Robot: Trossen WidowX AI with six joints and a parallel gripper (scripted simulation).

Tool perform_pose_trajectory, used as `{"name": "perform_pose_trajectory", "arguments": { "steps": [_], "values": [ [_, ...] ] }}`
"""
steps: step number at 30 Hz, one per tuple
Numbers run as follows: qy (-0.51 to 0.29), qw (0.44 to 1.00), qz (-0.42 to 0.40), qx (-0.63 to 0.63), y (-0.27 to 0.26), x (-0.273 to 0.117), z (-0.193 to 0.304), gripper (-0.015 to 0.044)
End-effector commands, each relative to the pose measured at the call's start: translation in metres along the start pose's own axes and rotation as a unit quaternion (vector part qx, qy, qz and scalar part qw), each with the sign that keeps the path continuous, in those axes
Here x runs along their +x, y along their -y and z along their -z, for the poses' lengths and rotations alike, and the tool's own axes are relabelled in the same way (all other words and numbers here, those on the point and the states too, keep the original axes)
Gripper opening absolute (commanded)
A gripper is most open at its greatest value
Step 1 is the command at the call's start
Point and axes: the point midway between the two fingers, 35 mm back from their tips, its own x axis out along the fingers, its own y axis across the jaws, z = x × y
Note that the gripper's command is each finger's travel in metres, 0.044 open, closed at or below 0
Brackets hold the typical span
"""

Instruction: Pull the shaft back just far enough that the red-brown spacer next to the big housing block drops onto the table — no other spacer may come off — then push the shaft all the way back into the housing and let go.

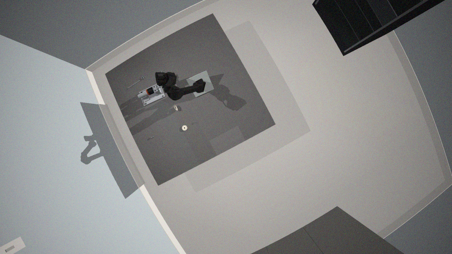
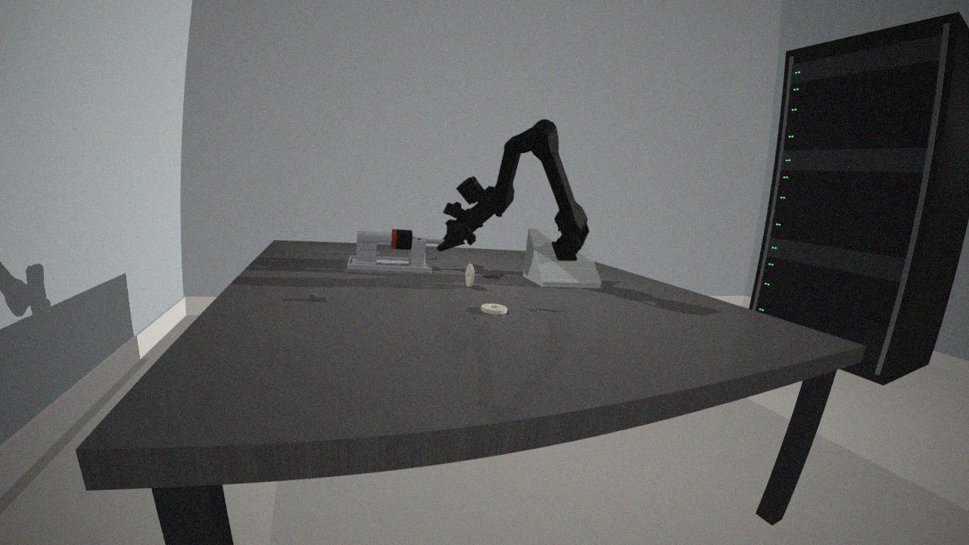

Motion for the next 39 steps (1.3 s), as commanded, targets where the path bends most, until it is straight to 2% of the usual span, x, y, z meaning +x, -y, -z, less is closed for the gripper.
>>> {"name": "perform_pose_trajectory", "arguments": {
  "steps": [1,39],
  "values": [
    [0.0,1.0,-0.002,0.0,-0.0003,-0.001,0.0007,0.0],
    [0.0,1.0,-0.002,0.0,-0.0003,-0.0037,0.0035,0.0]
  ]
}}
